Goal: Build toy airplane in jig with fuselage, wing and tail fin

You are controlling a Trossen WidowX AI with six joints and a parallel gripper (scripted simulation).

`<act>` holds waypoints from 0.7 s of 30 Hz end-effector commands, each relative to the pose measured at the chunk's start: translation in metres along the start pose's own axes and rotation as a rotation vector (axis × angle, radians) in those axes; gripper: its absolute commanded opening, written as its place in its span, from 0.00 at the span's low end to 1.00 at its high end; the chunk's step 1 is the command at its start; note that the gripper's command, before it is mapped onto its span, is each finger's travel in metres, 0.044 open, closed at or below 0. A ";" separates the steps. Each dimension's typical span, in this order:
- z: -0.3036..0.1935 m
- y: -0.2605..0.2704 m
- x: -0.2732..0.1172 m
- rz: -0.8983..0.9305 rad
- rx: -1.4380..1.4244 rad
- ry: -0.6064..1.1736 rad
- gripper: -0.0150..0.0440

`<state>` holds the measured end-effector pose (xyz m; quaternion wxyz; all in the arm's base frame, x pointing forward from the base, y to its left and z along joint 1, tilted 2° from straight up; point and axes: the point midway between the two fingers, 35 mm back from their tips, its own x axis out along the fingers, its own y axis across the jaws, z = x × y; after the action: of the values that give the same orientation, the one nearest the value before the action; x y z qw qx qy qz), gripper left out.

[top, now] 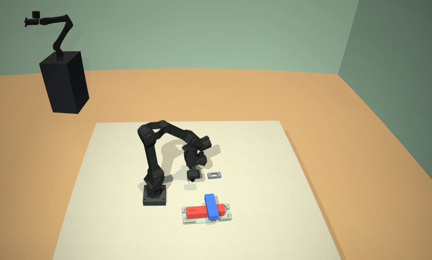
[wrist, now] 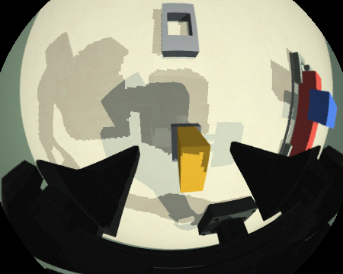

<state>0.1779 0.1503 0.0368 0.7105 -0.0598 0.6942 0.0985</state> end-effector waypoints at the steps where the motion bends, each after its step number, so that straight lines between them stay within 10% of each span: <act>1: -0.003 -0.001 0.006 -0.001 0.004 0.010 1.00; 15: -0.003 -0.001 0.006 -0.001 0.004 0.010 0.38; 21: -0.003 -0.001 0.006 -0.001 0.004 0.010 0.31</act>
<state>0.1760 0.1491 0.0314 0.7083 -0.0609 0.6966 0.0972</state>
